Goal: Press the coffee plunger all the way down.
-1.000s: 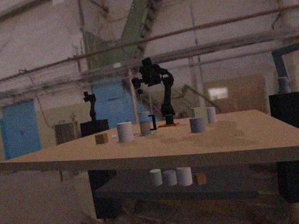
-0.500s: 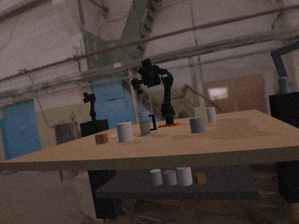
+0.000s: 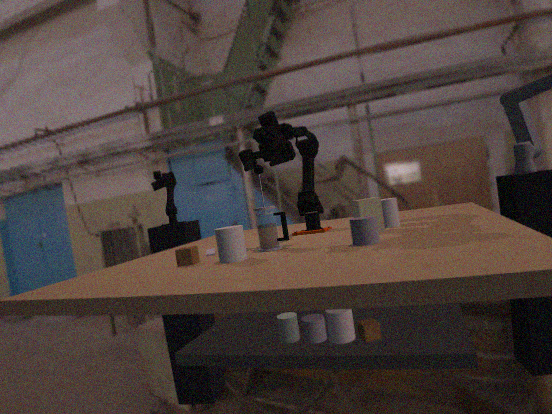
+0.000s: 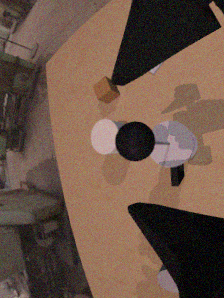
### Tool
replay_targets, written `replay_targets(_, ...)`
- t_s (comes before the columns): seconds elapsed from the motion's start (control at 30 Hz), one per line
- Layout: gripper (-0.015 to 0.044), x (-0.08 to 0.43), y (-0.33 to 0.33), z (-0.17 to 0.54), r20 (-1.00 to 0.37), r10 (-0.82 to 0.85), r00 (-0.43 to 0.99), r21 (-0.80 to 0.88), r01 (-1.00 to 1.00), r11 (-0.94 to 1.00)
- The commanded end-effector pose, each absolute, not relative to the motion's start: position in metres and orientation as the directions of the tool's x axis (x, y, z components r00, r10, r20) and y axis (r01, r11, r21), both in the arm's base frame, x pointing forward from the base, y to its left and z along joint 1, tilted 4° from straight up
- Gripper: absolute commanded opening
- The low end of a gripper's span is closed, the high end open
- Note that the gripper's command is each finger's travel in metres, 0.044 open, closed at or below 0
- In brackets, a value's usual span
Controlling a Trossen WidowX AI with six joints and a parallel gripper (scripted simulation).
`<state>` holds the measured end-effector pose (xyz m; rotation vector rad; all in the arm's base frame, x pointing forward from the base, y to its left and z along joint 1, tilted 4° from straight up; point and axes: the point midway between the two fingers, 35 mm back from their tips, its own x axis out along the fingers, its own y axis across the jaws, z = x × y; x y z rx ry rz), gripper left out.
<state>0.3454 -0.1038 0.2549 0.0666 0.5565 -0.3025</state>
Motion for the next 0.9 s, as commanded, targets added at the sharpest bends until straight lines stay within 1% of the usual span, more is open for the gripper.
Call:
replay_targets(0.0,0.0387,0.3474,-0.1046,0.2501,-0.534,-0.264,0.803,-0.018,0.301,0.954)
replay_targets(0.33,0.0125,0.3474,-0.1046,0.2501,-0.534,-0.264,0.803,-0.018,0.301,0.954)
replay_targets(0.37,0.0116,0.3474,-0.1046,0.2501,-0.534,-0.264,0.803,-0.018,0.301,0.954)
replay_targets(0.87,0.0116,0.3479,-0.1049,0.2461,-0.534,-0.264,0.803,-0.018,0.301,0.954)
